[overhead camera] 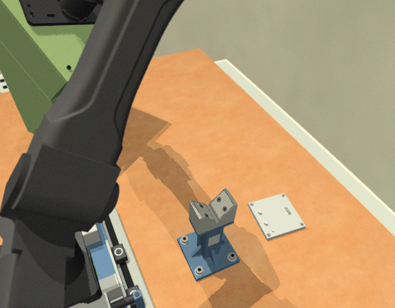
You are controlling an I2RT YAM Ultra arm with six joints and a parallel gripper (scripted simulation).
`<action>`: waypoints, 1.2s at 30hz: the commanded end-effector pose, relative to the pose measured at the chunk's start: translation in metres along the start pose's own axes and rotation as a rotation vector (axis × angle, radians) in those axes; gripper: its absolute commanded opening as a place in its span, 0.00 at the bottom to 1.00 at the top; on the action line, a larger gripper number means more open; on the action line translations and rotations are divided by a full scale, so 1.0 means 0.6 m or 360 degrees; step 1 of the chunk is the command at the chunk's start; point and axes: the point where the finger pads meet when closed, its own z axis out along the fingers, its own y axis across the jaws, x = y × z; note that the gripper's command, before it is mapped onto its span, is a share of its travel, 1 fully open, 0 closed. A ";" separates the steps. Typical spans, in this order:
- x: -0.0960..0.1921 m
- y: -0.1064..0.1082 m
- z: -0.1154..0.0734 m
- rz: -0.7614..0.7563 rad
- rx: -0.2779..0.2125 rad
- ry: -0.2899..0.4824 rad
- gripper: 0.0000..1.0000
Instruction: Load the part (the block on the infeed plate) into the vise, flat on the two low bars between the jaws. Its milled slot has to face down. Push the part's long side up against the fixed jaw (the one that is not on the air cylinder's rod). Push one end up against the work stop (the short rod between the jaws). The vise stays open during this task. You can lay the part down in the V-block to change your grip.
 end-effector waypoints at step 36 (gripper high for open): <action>-0.004 0.022 -0.114 -0.0028 -0.0058 -0.0040 0.00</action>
